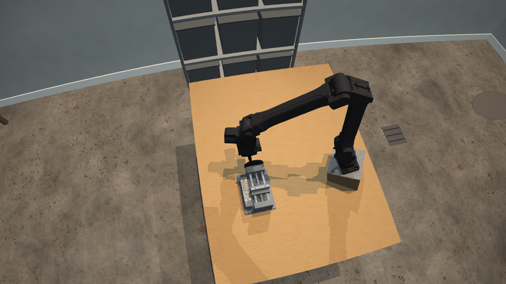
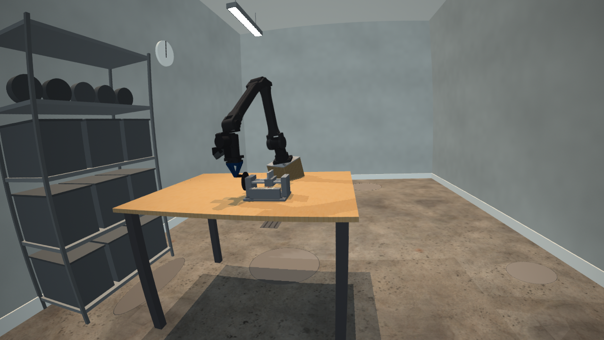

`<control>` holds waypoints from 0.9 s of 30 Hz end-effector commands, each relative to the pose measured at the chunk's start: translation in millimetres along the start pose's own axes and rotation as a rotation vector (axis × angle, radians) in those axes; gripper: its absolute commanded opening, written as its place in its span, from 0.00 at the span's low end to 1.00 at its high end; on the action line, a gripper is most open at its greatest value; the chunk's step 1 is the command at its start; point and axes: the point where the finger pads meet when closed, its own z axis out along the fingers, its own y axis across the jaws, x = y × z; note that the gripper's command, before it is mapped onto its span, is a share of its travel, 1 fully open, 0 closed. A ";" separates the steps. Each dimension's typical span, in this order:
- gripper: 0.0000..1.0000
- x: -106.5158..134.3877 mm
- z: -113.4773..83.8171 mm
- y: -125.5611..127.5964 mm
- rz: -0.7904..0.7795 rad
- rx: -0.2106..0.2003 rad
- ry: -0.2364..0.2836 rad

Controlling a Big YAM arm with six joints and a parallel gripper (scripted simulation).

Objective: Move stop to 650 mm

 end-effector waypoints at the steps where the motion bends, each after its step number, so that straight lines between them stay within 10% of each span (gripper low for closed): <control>1: 0.06 -7.6 -22.6 -1.3 0.003 -0.033 -0.008; 27: 0.06 -9.2 -6.9 -34.8 0.004 -0.052 -0.018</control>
